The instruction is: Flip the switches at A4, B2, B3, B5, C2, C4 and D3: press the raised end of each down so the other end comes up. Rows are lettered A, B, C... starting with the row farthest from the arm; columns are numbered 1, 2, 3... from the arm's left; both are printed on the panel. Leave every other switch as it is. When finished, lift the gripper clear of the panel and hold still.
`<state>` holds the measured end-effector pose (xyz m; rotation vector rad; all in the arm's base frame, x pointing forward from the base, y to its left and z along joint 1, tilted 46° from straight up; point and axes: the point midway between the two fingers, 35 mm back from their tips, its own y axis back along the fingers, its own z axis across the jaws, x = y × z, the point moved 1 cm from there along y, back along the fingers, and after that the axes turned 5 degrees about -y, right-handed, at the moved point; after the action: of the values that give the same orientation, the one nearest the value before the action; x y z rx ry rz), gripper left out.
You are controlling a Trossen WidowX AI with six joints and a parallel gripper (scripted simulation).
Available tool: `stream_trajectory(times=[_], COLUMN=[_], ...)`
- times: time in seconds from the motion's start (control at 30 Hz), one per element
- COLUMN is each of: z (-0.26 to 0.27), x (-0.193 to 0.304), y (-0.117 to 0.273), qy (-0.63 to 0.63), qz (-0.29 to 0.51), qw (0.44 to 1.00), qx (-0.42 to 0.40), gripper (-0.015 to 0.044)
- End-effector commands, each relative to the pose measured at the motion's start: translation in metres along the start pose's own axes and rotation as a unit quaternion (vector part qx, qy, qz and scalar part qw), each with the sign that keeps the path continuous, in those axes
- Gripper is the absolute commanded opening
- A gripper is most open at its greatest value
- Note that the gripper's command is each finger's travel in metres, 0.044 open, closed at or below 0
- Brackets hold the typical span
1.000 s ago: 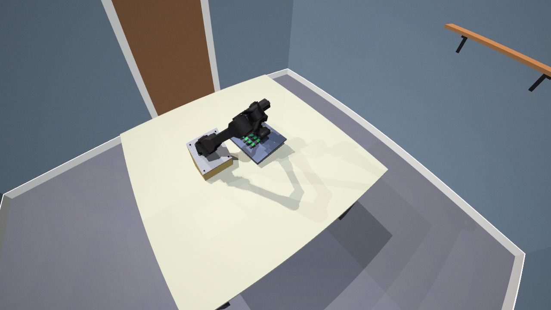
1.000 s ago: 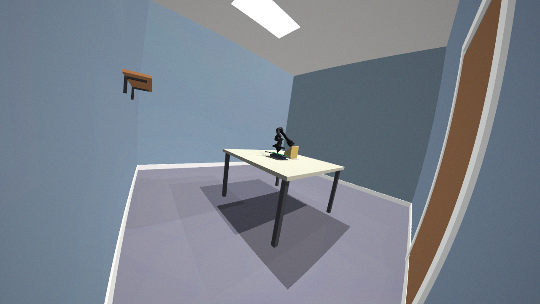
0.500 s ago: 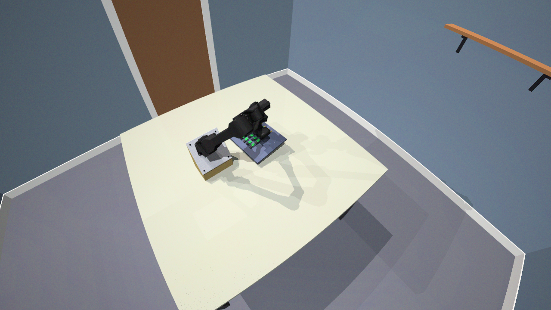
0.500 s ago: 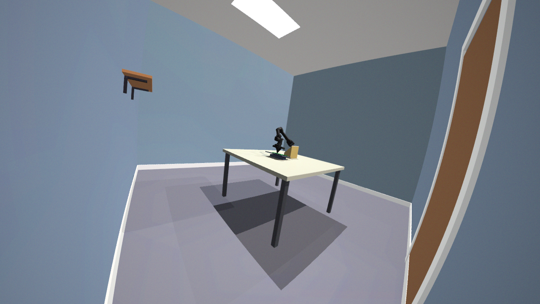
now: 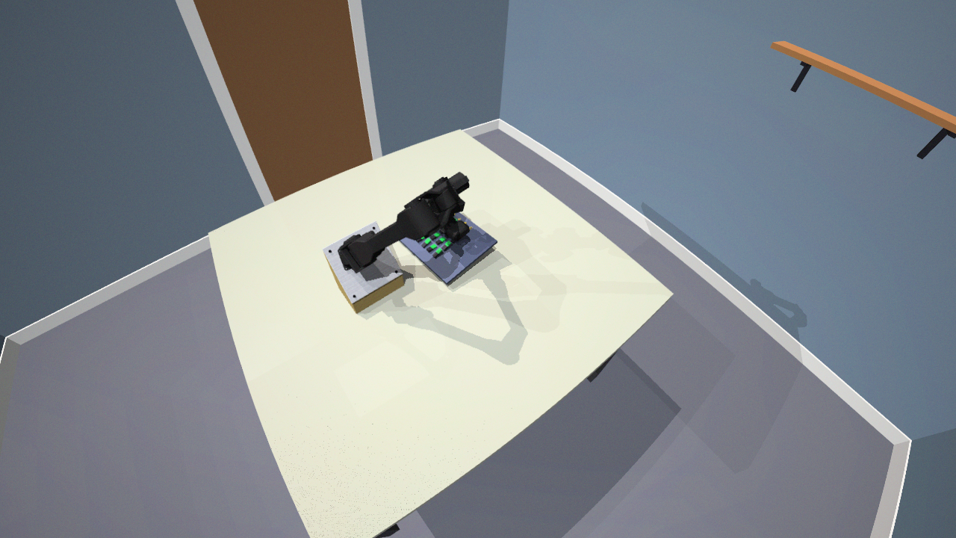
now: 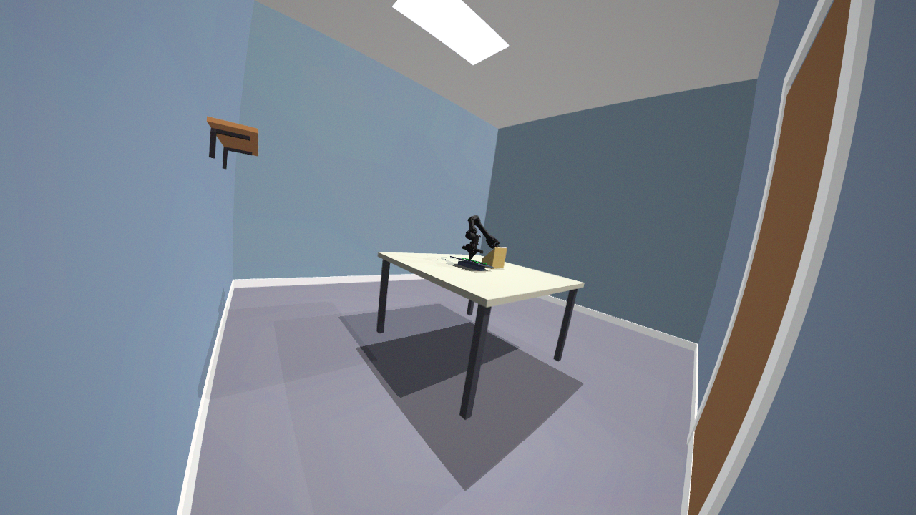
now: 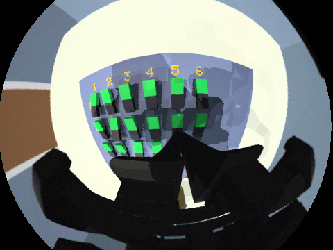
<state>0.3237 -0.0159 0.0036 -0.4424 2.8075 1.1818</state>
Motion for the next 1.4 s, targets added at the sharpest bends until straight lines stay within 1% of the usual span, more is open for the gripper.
stream_trajectory(times=[0.0,0.07,0.13,0.27,0.33,0.47,0.53,0.6,0.67,0.87,0.97,1.0,1.37], z=[0.001,0.001,0.001,0.002,0.001,0.004,0.028,0.065,0.086,0.089,0.089,0.089,0.088], x=[0.0,0.0,-0.001,-0.003,-0.003,-0.002,0.003,0.015,0.025,0.027,0.027,0.027,0.027], y=[-0.001,-0.001,0.007,0.055,0.064,0.064,0.065,0.065,0.065,0.063,0.033,0.03,0.019], qy=[0.002,0.002,0.0,0.001,0.002,0.002,0.002,0.002,0.001,0.001,0.001,0.001,0.001], qz=[0.0,0.0,0.002,0.012,0.014,0.014,0.014,0.014,0.014,0.015,0.026,0.027,0.027], qw=[1.0,1.0,1.0,1.0,1.0,1.0,1.0,1.0,1.0,1.0,1.0,1.0,1.0], qx=[-0.001,-0.001,-0.001,-0.002,-0.002,-0.002,-0.005,-0.006,-0.004,-0.003,-0.002,-0.002,-0.001], gripper=[0.0,0.0,0.0,0.0,0.0,0.0,0.0,0.0,0.0,0.0,0.0,0.0,0.0])
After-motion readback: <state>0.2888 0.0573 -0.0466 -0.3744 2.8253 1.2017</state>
